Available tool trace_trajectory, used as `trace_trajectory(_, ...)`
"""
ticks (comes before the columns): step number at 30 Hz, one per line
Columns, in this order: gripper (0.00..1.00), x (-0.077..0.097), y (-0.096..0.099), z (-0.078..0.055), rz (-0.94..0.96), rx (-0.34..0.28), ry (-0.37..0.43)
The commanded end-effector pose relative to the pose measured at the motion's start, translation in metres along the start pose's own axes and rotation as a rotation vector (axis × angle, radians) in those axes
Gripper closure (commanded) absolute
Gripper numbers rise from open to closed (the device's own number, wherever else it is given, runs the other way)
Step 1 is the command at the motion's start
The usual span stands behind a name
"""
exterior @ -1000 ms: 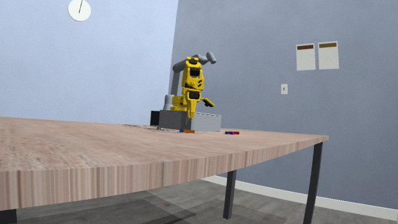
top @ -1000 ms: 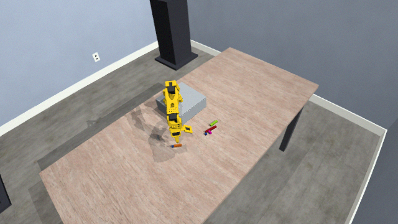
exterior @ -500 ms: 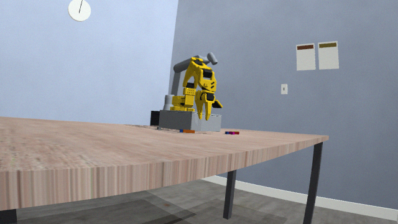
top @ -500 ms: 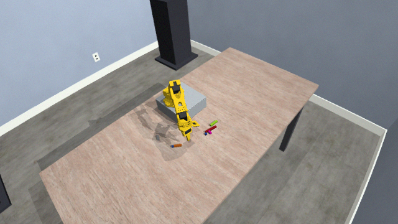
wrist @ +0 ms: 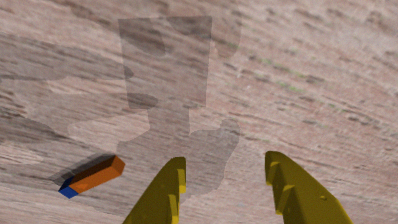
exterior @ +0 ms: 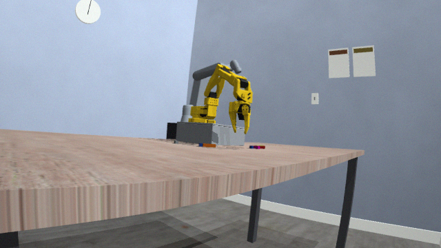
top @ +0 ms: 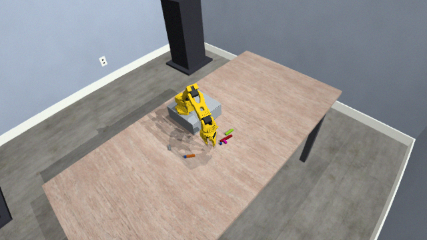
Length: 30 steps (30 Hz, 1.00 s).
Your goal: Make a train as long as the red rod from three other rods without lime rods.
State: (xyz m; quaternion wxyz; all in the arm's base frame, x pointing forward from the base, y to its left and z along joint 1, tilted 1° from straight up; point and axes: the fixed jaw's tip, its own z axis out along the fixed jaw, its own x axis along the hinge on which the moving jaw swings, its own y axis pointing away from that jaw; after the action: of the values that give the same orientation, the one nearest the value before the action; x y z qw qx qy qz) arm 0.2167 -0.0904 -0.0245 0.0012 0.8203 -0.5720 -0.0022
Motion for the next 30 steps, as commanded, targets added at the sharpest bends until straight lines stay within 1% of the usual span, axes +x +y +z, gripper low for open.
trace_trajectory(1,0.82,-0.011,-0.011,0.0,-0.167,-0.003,-0.004)
trace_trajectory(4,0.82,-0.012,-0.012,0.0,-0.175,-0.003,-0.004)
trace_trajectory(6,0.82,-0.019,-0.019,0.0,-0.293,-0.002,-0.003)
trace_trajectory(11,0.82,-0.031,-0.028,0.0,-0.456,-0.002,-0.002)
trace_trajectory(13,0.82,-0.038,-0.034,0.0,-0.554,-0.001,-0.002)
trace_trajectory(14,0.82,-0.038,-0.034,0.0,-0.555,-0.001,-0.002)
trace_trajectory(18,0.82,-0.051,-0.042,0.0,-0.718,-0.001,-0.001)
trace_trajectory(20,0.82,-0.051,-0.042,0.0,-0.718,-0.001,-0.001)
trace_trajectory(25,0.81,-0.062,-0.049,0.001,-0.853,-0.001,0.0)
trace_trajectory(30,0.81,-0.067,-0.051,0.001,-0.914,0.0,0.0)
